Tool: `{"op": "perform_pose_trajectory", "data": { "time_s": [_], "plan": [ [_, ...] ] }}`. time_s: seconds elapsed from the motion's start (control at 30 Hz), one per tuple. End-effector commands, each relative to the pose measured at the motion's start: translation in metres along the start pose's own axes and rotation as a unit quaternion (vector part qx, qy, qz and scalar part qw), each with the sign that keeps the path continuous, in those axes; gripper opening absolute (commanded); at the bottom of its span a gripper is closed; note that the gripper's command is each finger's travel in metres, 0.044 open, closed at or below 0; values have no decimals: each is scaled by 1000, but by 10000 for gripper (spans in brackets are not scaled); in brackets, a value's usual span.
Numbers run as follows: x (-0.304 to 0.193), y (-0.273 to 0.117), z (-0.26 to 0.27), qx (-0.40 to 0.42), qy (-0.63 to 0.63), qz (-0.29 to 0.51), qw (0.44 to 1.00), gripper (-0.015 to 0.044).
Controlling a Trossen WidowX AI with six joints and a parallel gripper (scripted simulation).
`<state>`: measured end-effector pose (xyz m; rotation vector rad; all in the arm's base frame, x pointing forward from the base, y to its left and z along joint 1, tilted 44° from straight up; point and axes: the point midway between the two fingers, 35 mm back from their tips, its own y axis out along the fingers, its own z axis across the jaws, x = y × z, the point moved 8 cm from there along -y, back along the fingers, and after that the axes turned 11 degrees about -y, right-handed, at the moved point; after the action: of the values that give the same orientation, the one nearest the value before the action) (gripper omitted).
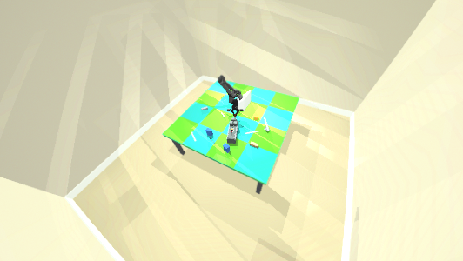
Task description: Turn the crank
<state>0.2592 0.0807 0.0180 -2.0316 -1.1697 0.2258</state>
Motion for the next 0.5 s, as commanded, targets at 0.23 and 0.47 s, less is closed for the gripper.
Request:
{"op": "perform_pose_trajectory", "data": {
  "time_s": [0.23,0.47],
  "plan": [
    [0,-2,-11,-10,2,1,1000,0],
    [-1,-2,-14,-10,1,1,1000,0]
  ]
}}
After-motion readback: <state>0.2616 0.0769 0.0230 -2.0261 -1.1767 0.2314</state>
